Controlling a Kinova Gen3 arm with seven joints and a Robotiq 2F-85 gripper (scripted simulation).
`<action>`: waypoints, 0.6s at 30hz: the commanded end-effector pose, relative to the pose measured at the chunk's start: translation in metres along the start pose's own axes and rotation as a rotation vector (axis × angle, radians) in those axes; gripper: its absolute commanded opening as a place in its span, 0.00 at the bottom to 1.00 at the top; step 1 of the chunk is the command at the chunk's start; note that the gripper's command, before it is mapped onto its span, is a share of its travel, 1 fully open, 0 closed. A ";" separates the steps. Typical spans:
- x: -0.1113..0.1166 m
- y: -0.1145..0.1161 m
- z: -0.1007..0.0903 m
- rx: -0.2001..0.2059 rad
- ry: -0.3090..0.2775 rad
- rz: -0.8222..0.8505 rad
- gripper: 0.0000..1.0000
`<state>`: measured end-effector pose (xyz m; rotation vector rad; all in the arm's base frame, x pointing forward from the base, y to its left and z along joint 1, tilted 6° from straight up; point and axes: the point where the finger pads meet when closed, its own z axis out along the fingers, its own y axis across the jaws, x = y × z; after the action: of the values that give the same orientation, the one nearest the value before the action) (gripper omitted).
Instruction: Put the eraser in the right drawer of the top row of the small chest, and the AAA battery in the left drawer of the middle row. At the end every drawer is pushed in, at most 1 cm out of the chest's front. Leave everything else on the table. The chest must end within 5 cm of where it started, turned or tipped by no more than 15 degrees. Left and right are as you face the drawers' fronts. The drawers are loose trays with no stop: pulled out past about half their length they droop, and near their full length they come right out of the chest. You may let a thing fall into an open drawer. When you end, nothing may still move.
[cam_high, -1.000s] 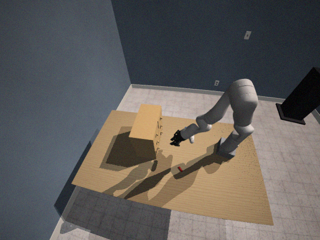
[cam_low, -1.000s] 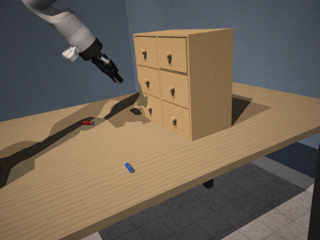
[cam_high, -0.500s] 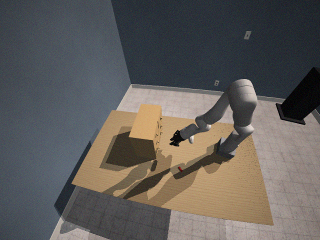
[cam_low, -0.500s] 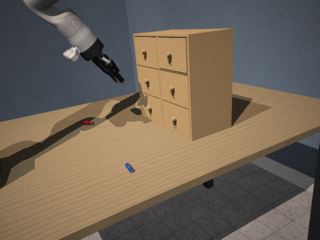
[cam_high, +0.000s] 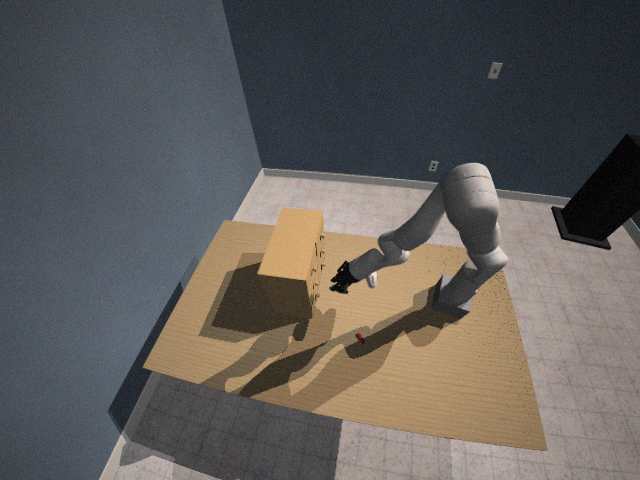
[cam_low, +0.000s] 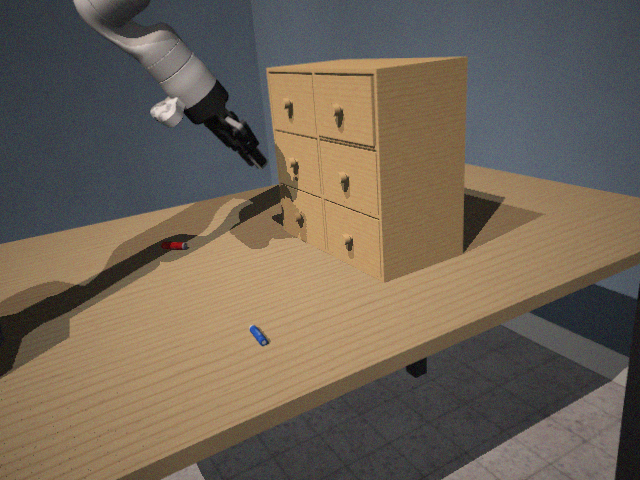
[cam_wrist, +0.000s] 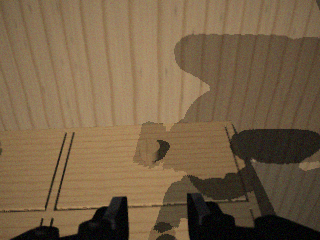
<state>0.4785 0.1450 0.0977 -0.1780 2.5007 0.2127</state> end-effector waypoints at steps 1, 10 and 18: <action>-0.006 -0.005 0.009 0.007 0.001 0.004 0.33; -0.014 -0.005 0.021 0.007 0.001 0.004 0.33; -0.016 -0.005 0.023 0.007 0.001 0.004 0.33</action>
<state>0.5045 0.1465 0.0884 -0.1719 2.5030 0.2056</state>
